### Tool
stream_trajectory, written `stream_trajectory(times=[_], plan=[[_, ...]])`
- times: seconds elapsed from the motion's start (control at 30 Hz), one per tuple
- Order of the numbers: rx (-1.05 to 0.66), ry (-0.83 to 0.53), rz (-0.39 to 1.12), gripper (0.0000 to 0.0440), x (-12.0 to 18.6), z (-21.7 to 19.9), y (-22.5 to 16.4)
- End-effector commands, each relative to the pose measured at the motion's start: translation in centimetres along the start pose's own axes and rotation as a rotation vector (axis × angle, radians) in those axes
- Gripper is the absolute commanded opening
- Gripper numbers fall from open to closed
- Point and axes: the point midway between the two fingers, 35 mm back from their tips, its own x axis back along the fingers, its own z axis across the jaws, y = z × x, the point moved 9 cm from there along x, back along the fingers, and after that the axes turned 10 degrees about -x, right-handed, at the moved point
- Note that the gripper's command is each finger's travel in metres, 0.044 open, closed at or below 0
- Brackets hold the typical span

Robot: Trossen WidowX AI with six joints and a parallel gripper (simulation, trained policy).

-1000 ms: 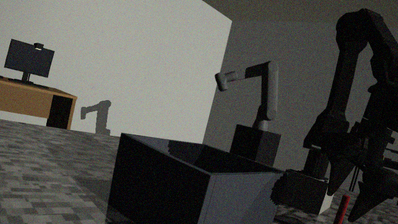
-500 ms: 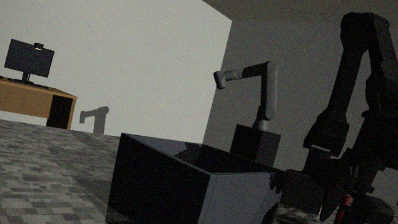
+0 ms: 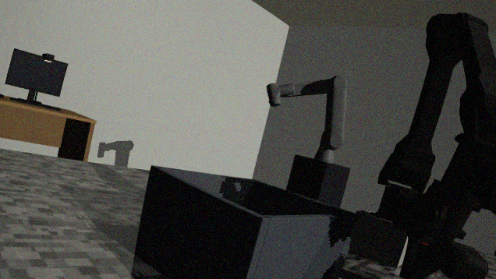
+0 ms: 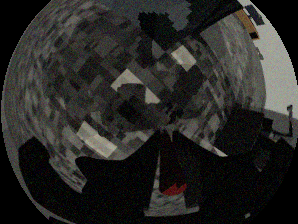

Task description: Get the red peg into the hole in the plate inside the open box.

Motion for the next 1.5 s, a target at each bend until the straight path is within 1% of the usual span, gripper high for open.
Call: stream_trajectory(times=[0.0,0.4,0.77,1.13,1.47], plan=[[0.001,0.024,-0.022,0.0,1.5,0.3,0.4],[-0.019,0.047,-0.081,0.0,6.1,-0.1,2.2],[-0.12,0.08,-0.121,0.0,9.8,0.0,5.3],[-0.252,0.109,-0.148,0.0,11.1,0.2,10.1],[-0.328,0.117,-0.155,0.0,10.5,0.1,15.1]])
